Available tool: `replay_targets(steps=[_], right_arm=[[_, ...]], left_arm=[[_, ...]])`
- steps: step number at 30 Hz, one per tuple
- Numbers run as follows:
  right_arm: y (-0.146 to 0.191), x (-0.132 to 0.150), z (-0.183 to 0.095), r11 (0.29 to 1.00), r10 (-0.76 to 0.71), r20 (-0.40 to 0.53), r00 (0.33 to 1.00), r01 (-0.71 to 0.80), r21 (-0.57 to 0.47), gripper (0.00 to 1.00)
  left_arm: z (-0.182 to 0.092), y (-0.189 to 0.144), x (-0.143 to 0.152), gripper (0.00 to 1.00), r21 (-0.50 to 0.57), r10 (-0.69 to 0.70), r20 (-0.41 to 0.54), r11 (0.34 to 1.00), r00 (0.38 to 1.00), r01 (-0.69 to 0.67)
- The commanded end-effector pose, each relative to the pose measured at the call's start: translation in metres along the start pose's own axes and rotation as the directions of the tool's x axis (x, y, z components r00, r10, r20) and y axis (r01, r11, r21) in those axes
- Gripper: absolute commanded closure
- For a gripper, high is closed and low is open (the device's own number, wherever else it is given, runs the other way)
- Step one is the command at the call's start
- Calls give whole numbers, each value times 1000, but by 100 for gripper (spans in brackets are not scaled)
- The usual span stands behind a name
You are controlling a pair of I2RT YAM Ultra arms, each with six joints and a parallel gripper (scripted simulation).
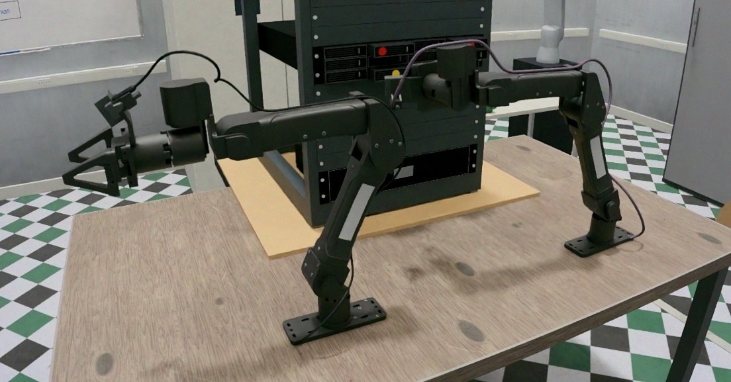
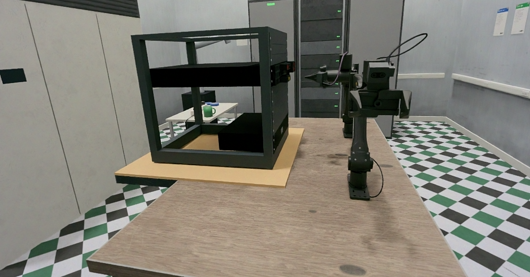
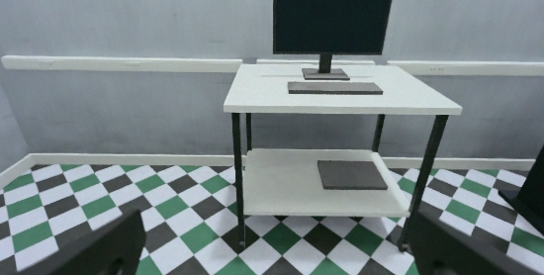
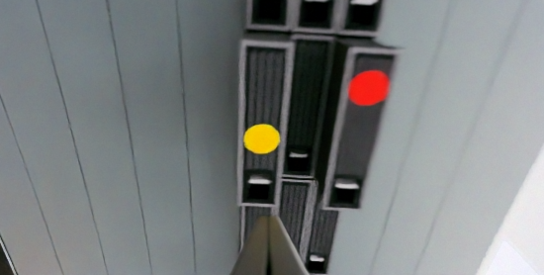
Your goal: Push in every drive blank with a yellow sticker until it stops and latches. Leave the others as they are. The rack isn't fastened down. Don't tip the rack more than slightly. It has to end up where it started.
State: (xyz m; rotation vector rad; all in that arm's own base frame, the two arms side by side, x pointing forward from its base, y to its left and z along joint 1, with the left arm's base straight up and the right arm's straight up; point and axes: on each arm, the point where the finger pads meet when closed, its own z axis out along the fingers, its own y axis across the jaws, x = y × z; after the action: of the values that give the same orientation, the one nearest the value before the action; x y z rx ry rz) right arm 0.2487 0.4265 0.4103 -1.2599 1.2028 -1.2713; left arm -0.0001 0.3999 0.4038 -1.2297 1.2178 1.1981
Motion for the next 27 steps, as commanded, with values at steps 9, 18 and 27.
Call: replay_targets(steps=[9,18,27], right_arm=[[-21,18,17,994,107,11,994,-108,22,100],[-13,8,71,996,83,10,996,-84,16,100],[-29,18,67,991,129,15,992,-129,29,100]], left_arm=[[-2,2,-12,0,1,6,20,1000,1000,-6],[-2,2,-12,0,1,6,20,1000,1000,-6],[-2,2,-12,0,1,6,20,1000,1000,-6]])
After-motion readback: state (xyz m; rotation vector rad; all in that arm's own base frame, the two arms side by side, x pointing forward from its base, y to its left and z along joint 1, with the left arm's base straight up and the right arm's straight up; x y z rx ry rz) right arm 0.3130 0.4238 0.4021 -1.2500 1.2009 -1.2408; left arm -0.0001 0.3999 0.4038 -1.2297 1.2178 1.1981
